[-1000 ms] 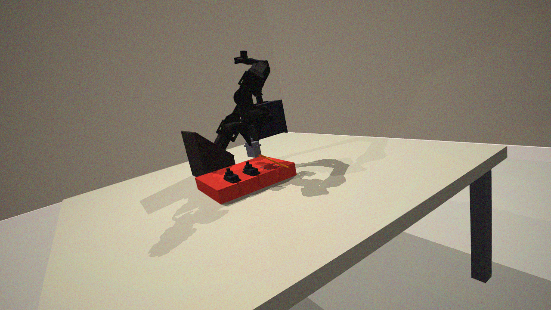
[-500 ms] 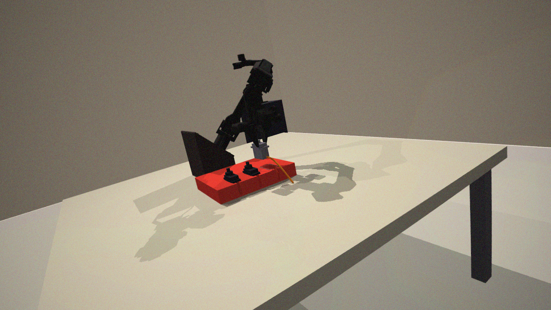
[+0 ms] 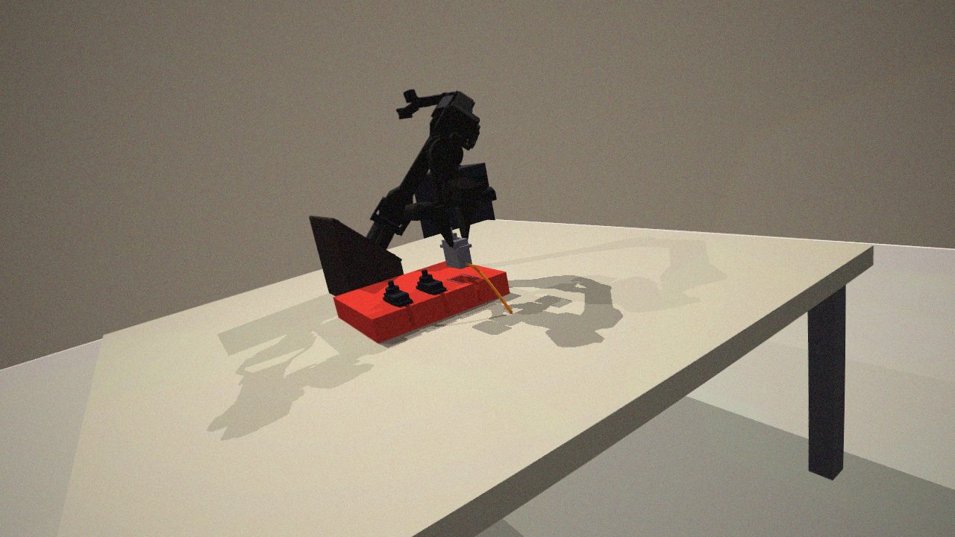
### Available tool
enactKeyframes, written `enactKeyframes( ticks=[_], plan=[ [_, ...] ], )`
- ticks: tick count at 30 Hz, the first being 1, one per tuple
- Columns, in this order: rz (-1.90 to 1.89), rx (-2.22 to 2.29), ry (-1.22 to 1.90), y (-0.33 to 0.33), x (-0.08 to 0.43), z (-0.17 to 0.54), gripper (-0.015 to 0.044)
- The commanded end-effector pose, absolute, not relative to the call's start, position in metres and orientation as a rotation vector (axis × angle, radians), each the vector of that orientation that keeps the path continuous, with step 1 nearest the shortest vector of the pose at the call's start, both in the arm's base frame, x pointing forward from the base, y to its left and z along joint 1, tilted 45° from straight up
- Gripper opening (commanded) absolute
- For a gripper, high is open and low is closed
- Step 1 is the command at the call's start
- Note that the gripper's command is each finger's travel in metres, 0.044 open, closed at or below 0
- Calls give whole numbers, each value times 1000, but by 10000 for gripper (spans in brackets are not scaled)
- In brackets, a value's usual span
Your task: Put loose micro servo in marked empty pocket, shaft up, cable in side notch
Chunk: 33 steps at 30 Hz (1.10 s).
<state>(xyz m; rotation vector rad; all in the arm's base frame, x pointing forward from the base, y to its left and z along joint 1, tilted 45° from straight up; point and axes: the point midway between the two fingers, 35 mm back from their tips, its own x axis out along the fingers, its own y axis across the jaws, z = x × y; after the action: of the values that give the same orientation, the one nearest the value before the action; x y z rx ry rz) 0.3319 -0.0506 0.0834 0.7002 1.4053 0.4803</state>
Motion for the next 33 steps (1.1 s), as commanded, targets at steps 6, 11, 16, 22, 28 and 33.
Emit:
enactKeyframes(
  ticks=[6, 11, 16, 22, 28, 33],
  plan=[
    [469, 719, 1408, -47, 334, 79, 0],
    [469, 719, 1407, -42, 335, 74, 0],
    [470, 719, 1407, -38, 336, 70, 0],
    [470, 719, 1407, -38, 336, 70, 0],
    [470, 719, 1407, -37, 336, 69, 0],
    [470, 719, 1407, -33, 337, 65, 0]
  ],
)
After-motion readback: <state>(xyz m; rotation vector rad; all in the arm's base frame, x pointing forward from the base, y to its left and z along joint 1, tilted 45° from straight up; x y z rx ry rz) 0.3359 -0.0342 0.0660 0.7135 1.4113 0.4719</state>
